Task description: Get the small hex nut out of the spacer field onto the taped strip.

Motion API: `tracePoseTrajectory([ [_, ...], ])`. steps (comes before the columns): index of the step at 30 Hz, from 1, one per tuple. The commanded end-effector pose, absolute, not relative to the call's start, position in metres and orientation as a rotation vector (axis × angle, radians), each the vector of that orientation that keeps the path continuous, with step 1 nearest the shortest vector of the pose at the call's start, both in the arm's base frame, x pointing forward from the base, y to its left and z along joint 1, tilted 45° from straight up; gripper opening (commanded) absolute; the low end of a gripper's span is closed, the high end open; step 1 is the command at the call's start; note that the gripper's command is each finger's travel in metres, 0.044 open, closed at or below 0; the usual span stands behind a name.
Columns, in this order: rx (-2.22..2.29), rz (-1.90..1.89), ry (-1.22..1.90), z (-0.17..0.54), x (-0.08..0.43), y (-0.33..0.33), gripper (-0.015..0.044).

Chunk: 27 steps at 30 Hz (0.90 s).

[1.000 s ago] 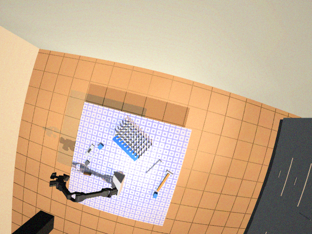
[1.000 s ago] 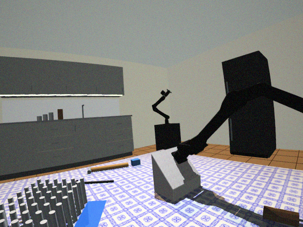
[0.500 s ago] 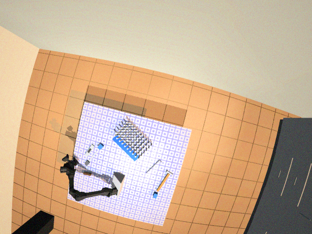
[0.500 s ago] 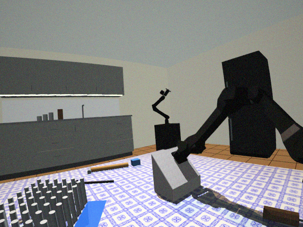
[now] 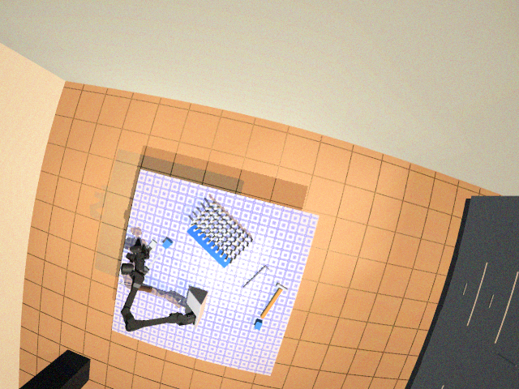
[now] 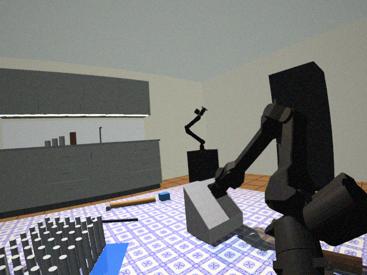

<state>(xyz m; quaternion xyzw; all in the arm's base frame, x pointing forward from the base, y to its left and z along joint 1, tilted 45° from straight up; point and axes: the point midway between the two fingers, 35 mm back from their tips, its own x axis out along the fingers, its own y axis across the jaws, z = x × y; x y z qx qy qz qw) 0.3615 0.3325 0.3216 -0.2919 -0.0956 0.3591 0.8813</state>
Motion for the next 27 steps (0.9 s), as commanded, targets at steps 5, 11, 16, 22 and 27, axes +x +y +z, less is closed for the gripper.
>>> tracePoseTrajectory([
  [5, -0.39, 0.62, -0.029, 0.258, 0.411, 0.256, 0.044],
  [11, -0.227, 0.465, 0.134, 0.192, 0.437, 0.179, 0.044],
  [16, -0.071, 0.315, 0.252, 0.139, 0.439, 0.11, 0.044],
  [22, 0.154, 0.099, 0.371, 0.077, 0.417, 0.024, 0.044],
  [27, 0.328, -0.066, 0.431, 0.04, 0.385, -0.029, 0.044],
])
